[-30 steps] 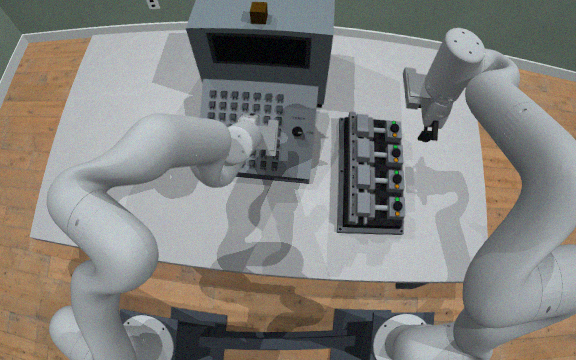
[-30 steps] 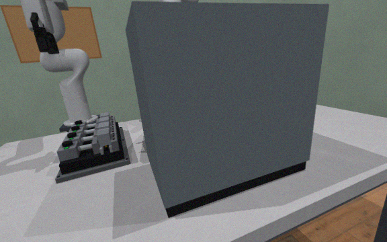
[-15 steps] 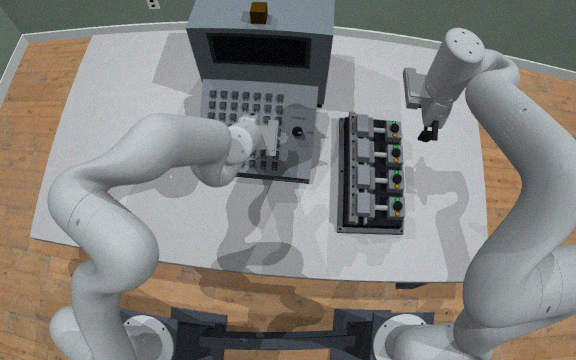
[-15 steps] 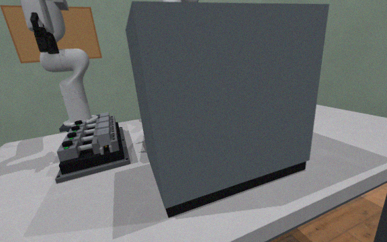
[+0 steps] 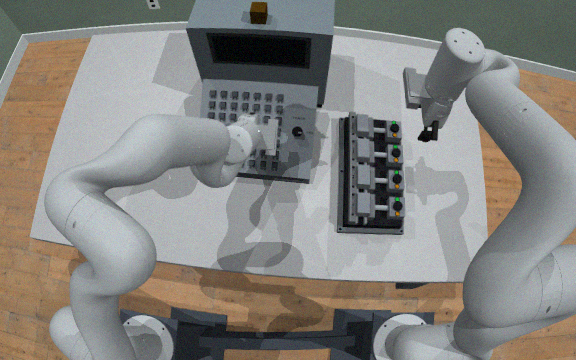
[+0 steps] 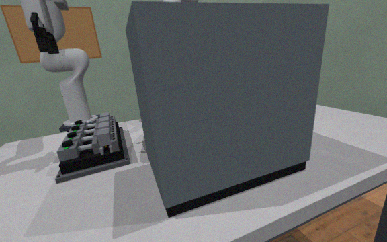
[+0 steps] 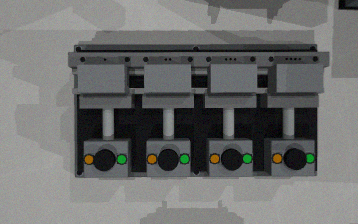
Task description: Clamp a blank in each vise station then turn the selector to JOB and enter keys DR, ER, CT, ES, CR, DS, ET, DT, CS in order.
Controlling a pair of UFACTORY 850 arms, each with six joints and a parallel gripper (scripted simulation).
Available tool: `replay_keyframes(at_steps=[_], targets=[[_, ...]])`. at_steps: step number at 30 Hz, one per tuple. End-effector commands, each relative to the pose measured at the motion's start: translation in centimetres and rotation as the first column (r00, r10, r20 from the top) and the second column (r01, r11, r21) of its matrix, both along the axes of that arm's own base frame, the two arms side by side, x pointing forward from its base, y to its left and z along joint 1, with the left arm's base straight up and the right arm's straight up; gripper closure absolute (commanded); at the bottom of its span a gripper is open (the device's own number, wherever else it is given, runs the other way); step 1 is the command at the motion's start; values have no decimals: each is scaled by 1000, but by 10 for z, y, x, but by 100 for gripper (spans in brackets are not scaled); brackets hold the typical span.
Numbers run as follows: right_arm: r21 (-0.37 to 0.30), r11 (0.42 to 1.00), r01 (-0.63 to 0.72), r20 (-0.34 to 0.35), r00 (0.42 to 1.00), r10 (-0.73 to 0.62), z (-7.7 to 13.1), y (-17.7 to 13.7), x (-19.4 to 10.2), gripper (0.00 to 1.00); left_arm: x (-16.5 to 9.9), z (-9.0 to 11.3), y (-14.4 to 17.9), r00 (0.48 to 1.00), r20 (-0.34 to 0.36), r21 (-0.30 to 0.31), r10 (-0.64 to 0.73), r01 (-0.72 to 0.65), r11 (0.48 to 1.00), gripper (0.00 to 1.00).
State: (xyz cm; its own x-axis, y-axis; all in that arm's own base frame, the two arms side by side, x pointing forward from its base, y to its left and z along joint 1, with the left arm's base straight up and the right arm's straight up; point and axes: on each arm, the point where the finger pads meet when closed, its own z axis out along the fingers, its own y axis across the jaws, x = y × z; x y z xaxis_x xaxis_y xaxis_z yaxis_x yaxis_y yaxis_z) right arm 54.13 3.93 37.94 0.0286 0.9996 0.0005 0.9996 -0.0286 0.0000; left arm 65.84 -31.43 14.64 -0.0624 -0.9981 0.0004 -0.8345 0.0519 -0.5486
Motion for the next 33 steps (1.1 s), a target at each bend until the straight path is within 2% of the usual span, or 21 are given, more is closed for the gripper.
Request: replay_keyframes(at_steps=[1,17,33], targets=[[0,1000,0,2,1000,0,1,0,1,0,22,16,-2,1000,1,0,1,-1,1000,100],[0,1000,0,2,1000,0,1,0,1,0,26,19,-2,1000,1,-1,1,-1,1000,100],[0,1000,0,2,1000,0,1,0,1,0,31,12,-2,1000,1,-1,1,-1,1000,100]])
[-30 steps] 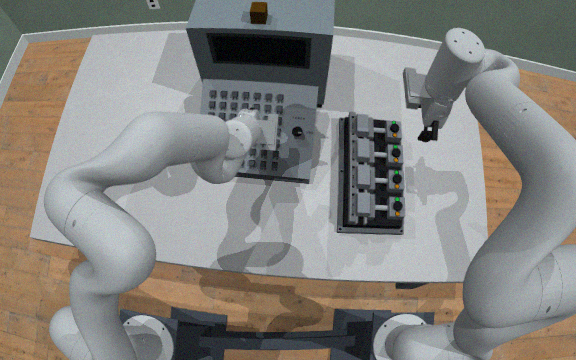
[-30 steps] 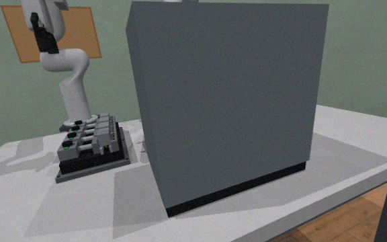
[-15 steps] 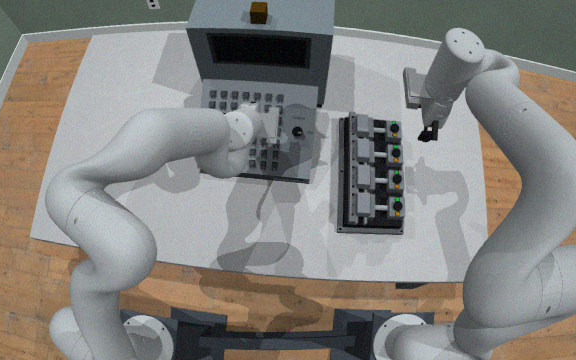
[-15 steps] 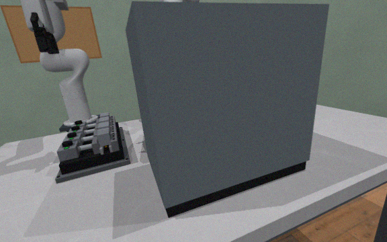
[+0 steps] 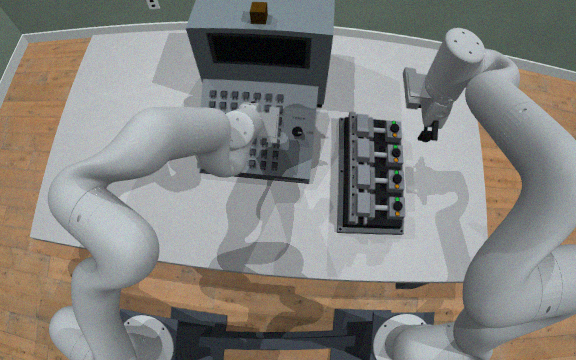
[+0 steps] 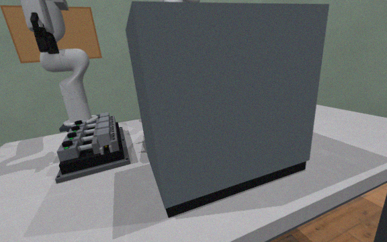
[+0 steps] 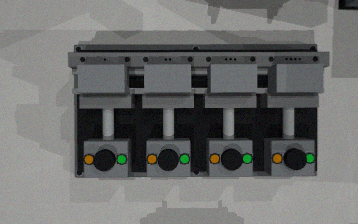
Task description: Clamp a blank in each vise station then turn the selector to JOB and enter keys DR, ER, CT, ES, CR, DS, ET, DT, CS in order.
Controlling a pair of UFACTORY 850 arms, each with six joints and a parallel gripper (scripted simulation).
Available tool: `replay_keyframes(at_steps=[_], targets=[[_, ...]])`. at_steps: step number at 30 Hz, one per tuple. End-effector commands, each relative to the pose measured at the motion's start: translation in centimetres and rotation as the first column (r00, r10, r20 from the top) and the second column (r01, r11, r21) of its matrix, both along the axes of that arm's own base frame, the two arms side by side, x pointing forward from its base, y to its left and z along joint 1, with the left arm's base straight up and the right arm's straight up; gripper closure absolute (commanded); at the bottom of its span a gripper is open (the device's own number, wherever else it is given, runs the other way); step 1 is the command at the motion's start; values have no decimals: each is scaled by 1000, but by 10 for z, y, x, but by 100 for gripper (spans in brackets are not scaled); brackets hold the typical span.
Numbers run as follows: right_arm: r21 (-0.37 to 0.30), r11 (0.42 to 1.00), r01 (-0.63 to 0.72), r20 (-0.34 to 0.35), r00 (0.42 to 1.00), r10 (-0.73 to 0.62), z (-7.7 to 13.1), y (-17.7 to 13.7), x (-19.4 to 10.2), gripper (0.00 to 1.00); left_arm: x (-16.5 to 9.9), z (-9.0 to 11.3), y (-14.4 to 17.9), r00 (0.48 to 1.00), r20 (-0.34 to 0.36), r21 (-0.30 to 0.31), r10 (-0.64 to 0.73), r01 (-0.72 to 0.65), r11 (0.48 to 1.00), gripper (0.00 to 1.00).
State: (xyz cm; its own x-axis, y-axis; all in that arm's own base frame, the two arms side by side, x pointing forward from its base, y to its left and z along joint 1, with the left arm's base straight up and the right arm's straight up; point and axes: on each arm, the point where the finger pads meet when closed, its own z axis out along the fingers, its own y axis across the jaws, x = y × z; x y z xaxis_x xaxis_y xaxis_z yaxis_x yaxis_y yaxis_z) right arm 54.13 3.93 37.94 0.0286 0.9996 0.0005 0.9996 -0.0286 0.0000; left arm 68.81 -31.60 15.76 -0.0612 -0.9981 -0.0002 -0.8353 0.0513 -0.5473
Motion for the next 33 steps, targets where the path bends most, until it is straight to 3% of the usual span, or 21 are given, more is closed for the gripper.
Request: replay_keyframes(at_steps=[1,26,30,33], targets=[[0,1000,0,2,1000,0,1,0,1,0,1,1,0,1000,2,-1,0,0,1000,100],[0,1000,0,2,1000,0,1,0,1,0,-3,8,1,1000,2,-1,0,0,1000,100],[0,1000,0,2,1000,0,1,0,1,0,23,24,28,1000,2,-1,0,0,1000,100],[0,1000,0,2,1000,0,1,0,1,0,27,27,32,1000,2,-1,0,0,1000,100]])
